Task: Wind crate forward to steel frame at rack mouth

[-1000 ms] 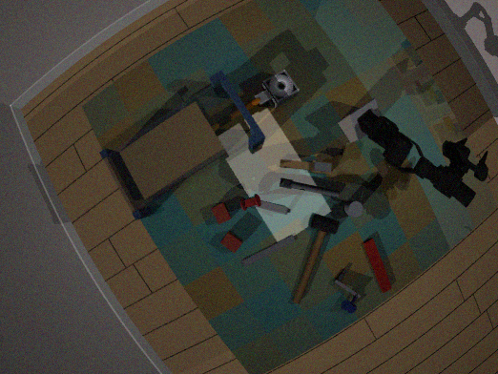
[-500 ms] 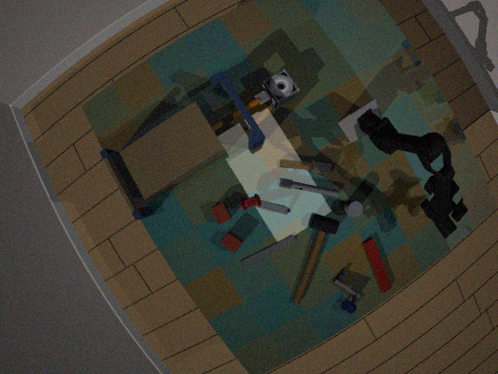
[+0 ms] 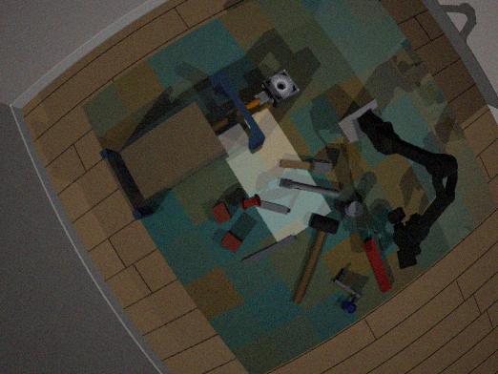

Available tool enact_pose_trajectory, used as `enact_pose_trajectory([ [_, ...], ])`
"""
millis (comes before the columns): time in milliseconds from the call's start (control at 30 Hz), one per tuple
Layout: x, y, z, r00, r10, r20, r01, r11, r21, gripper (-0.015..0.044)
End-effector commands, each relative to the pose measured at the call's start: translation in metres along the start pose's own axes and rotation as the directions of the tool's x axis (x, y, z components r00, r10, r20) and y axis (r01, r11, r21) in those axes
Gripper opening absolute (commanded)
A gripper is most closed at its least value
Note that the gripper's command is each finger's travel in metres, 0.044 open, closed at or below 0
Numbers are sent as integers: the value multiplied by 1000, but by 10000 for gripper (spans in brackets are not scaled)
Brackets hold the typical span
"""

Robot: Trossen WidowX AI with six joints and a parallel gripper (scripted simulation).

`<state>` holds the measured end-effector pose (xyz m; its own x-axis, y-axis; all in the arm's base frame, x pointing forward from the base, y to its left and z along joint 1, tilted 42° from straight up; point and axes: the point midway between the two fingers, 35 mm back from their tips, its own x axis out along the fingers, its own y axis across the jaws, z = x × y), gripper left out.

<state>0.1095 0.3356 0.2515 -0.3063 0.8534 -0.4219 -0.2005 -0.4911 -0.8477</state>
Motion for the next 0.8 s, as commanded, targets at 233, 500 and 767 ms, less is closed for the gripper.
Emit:
enact_pose_trajectory([
  [233,-84,30,-145,936,46,-349,56,959,278,440],
  [500,-162,90,-223,859,143,-491,100,894,436,440],
  [767,-241,202,-275,830,265,-491,70,823,563,440],
])
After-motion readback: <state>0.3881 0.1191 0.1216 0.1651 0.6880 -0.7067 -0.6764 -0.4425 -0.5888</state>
